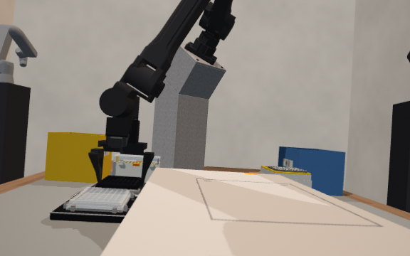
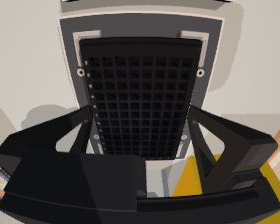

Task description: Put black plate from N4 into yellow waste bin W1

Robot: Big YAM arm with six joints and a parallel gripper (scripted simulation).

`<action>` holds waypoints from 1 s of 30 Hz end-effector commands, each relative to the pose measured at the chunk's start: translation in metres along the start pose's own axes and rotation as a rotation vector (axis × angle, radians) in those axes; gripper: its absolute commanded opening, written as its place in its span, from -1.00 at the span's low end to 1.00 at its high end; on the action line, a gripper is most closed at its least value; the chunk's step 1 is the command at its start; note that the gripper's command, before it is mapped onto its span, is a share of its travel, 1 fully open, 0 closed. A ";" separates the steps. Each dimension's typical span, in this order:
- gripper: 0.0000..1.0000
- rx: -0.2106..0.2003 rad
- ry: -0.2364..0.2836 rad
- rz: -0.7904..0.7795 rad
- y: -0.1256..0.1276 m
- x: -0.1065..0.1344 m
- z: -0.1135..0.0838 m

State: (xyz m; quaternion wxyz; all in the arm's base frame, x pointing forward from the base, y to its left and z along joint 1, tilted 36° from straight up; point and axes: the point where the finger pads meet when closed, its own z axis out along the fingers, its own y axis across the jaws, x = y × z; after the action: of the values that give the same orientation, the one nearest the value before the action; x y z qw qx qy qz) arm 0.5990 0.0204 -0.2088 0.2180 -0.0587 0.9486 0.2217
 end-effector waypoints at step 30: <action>-1.00 0.005 -0.010 -0.002 -0.002 -0.005 -0.002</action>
State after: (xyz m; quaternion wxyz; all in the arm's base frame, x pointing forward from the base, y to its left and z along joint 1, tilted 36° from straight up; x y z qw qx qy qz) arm 0.5990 0.0204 -0.2088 0.2181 -0.0587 0.9486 0.2217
